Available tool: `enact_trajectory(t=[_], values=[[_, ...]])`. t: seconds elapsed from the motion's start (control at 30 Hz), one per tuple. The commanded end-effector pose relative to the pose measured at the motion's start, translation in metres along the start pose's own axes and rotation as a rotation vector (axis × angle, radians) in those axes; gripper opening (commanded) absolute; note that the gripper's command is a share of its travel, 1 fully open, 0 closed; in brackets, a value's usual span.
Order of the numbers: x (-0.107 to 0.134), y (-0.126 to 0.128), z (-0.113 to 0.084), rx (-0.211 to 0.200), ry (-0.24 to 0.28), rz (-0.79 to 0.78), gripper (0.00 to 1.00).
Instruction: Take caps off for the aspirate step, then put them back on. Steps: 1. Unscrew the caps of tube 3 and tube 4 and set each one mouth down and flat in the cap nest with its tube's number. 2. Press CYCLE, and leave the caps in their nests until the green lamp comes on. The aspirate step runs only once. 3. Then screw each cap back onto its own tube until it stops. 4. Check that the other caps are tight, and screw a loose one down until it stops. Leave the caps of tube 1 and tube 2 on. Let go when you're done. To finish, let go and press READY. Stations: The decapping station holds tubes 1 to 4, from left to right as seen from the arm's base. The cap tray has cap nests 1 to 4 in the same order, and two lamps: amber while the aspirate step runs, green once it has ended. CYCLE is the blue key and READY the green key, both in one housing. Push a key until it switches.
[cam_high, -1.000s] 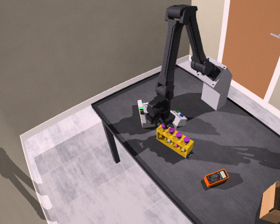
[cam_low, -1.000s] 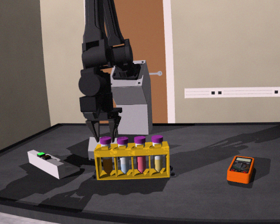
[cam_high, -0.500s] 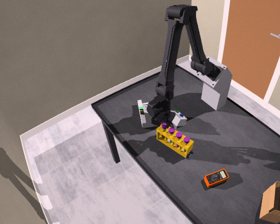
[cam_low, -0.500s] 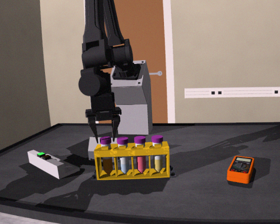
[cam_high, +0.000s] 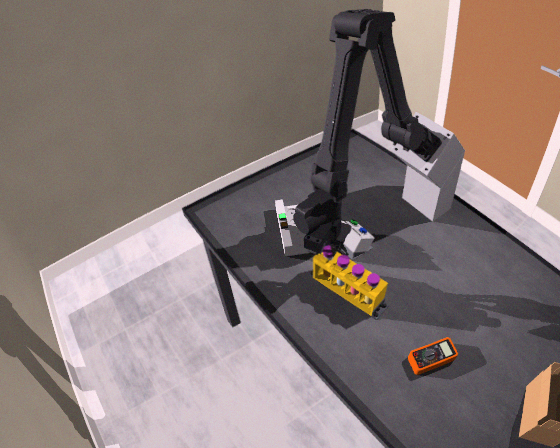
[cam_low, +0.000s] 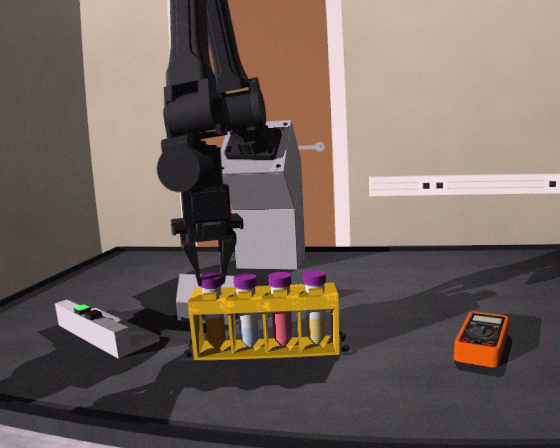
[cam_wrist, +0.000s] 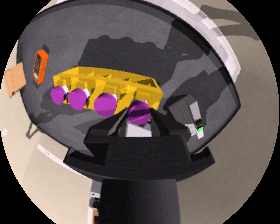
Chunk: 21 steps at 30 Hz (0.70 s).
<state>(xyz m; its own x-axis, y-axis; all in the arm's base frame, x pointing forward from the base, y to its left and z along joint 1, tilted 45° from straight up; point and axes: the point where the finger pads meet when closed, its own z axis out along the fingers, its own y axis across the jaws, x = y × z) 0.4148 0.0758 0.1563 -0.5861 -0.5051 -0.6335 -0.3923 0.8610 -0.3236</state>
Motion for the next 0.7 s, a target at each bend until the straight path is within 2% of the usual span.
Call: enact_trajectory(t=[0.0, 0.07, 0.57, 0.67], values=[[-0.0013, -0.001, -0.0014, 0.002, -0.017, 0.033, 0.0], [-0.0013, -0.001, -0.0014, 0.002, -0.017, 0.033, 0.0], [0.0006, 0.0, 0.0028, -0.002, -0.007, 0.532, 0.0], [0.0004, 0.0003, 0.0028, -0.003, -0.007, 0.564, 0.0]])
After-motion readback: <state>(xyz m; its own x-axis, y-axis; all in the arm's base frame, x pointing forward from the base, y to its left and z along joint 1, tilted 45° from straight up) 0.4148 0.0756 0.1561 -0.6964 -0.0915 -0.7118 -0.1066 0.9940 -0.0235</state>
